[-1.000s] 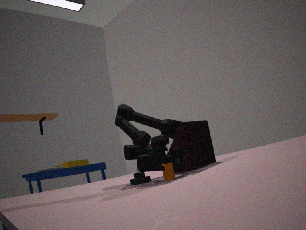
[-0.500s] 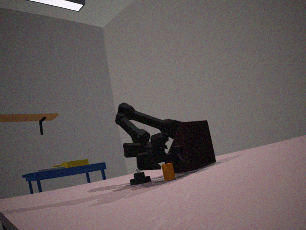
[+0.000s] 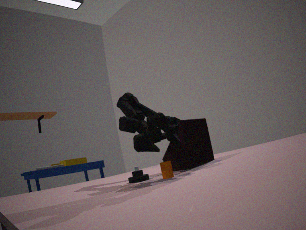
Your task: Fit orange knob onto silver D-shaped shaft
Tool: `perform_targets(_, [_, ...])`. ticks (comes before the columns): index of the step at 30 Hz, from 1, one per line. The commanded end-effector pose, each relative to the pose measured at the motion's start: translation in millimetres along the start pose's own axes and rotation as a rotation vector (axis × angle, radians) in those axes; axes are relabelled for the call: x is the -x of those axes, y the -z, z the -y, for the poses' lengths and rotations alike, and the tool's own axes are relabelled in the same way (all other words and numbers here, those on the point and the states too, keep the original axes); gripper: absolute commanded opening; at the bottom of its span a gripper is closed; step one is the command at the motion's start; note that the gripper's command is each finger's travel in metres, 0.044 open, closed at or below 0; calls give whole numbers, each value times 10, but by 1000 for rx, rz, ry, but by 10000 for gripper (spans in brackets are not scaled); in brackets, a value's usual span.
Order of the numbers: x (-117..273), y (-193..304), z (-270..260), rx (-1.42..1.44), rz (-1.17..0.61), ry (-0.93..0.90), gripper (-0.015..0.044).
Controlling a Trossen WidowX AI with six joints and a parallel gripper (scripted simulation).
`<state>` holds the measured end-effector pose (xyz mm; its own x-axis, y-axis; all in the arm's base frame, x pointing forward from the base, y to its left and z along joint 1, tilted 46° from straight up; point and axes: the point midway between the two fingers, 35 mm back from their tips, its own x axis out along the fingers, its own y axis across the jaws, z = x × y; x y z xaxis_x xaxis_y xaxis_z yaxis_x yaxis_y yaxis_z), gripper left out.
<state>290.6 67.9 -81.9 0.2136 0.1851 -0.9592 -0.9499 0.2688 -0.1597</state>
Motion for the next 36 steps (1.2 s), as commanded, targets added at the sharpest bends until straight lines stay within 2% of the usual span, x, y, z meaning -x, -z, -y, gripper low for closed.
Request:
perform_targets(1, [-72, -12, -47, -70, -266, -69, 440])
perform_targets(5, [-12, -35, -72, -88, -588, -58, 440])
perform_targets(9, [185, -155, -12, -29, -888, 57, 440])
perform_targets(11, [273, -215, 28, 6, -976, 109, 440])
perform_targets(31, [285, -223, 34, -4, -986, 125, 440])
perform_targets(36, [283, -220, 34, -400, -943, 336, 440])
